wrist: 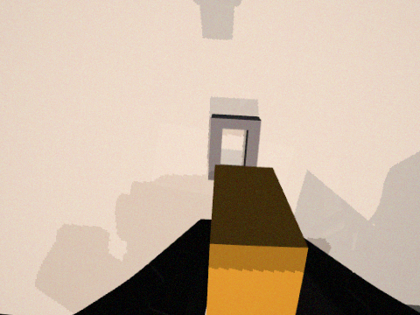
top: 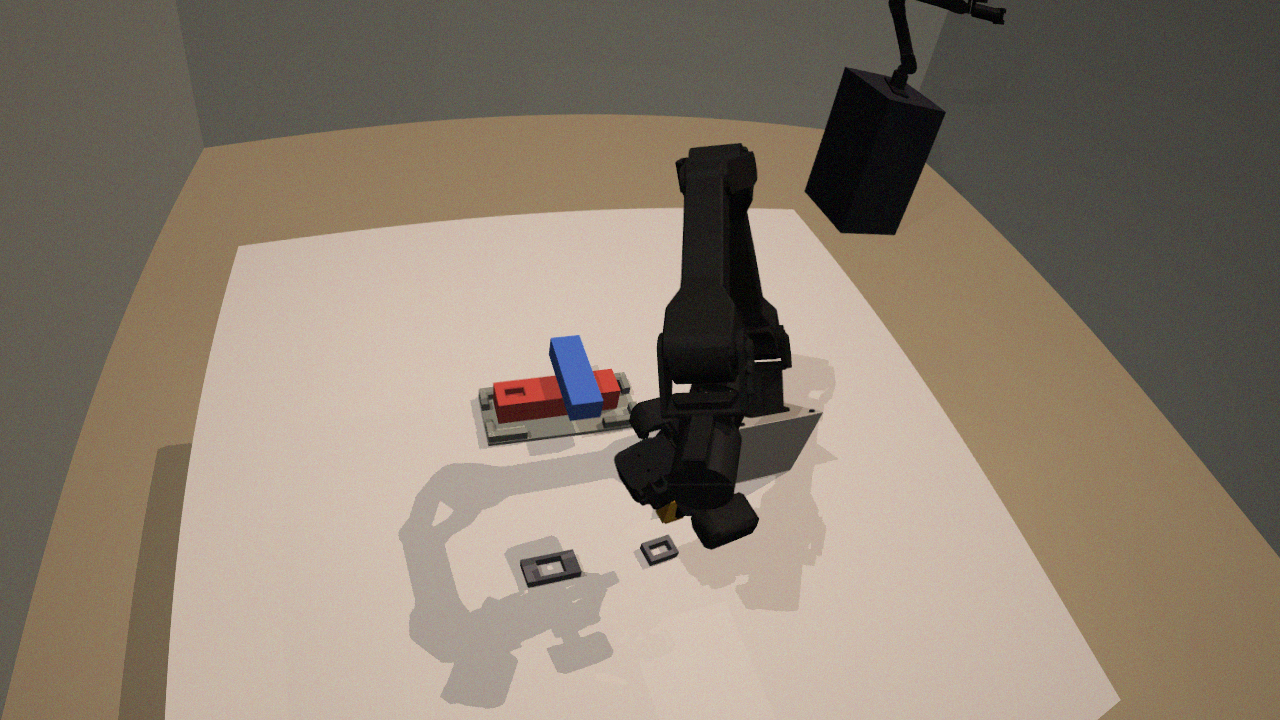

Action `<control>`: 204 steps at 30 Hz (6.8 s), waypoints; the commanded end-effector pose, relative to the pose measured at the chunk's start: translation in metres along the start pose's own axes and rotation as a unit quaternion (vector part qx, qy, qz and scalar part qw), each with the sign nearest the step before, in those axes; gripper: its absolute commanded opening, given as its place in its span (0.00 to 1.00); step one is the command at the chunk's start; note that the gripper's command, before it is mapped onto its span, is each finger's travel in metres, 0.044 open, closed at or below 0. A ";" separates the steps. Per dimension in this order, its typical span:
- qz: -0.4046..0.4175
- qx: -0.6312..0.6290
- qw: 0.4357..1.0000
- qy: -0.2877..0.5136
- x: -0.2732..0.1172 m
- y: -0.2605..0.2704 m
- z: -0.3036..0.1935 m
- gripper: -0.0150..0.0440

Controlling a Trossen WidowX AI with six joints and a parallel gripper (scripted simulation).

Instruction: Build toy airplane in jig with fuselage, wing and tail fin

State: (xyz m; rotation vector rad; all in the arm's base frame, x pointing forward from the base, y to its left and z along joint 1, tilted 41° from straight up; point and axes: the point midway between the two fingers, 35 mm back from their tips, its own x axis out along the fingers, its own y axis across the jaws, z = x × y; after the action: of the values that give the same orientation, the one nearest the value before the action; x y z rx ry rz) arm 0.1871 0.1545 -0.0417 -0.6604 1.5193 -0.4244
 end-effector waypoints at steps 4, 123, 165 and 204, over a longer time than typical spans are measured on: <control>-0.001 0.005 1.000 -0.001 -0.027 -0.002 -0.003 0.25; -0.008 0.067 0.998 -0.004 0.008 -0.277 0.095 0.25; -0.013 0.068 0.998 -0.003 0.023 -0.289 0.094 0.36; -0.012 0.072 0.997 -0.001 0.048 -0.290 0.093 0.61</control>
State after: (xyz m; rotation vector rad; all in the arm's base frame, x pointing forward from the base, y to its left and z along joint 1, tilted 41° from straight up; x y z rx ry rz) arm 0.3221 -0.0845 0.0980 -0.5665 1.4662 -0.5452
